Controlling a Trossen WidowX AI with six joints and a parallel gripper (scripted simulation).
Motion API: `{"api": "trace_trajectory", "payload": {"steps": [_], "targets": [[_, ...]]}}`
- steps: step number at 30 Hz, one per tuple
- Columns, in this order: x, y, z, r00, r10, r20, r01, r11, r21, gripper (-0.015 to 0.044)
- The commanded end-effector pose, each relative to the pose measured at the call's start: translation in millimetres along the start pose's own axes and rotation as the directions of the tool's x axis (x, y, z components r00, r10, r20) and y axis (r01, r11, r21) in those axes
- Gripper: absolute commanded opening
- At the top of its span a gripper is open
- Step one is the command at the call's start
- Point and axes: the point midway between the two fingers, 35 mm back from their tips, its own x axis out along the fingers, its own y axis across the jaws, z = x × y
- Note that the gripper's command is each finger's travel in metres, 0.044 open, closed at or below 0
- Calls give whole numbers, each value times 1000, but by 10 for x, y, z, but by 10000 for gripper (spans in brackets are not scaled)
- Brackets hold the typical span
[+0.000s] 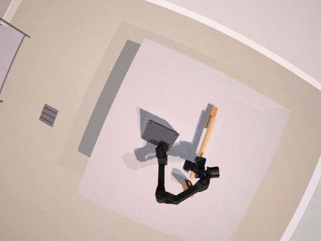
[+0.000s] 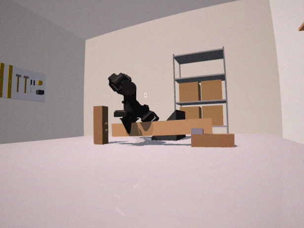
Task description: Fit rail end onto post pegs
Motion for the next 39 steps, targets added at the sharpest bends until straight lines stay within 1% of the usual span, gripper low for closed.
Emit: {"api": "trace_trajectory", "payload": {"steps": [1,25,39], "targets": [[-47,-7,20,1000,-2,13,2,1000,2,0],[-169,-6,19,1000,-2,13,2,1000,2,0],[-116,-3,20,1000,-2,13,2,1000,2,0]]}}
